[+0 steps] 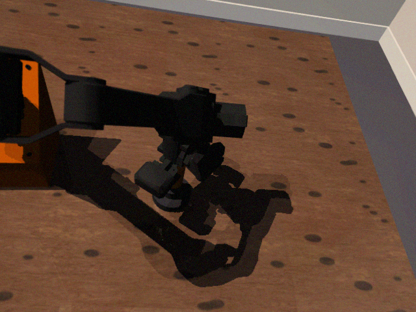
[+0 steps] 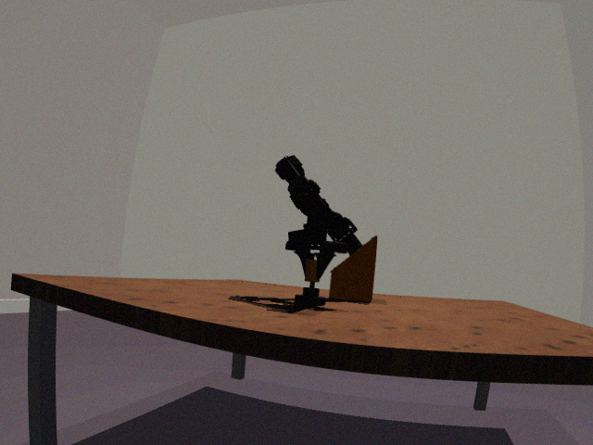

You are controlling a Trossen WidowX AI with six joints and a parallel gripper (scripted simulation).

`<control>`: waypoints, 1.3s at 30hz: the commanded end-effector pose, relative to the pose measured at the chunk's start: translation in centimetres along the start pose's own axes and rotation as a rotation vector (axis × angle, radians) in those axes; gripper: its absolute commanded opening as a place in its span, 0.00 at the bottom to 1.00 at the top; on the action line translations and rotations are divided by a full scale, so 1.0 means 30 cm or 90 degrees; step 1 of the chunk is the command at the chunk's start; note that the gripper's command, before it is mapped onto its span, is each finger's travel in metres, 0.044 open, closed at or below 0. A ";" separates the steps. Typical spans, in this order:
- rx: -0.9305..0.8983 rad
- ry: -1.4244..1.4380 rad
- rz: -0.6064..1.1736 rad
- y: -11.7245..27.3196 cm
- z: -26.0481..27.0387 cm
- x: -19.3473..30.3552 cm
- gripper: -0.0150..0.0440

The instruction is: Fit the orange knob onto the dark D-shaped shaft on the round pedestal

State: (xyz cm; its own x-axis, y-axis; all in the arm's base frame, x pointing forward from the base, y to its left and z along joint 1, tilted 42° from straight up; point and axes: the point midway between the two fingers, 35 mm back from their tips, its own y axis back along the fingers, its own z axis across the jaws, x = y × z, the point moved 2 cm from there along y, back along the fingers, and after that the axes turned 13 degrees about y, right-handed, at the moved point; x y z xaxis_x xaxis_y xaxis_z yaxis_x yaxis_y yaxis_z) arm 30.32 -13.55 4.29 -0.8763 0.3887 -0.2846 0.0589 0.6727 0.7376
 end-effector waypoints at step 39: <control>-0.001 -0.140 -0.003 0.000 0.003 -0.004 0.25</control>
State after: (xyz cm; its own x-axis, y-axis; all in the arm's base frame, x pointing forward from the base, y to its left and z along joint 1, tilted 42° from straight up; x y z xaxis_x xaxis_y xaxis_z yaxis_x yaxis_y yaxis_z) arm 30.44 -13.51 4.37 -0.7539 0.5148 -0.4082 0.0601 0.6727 0.7375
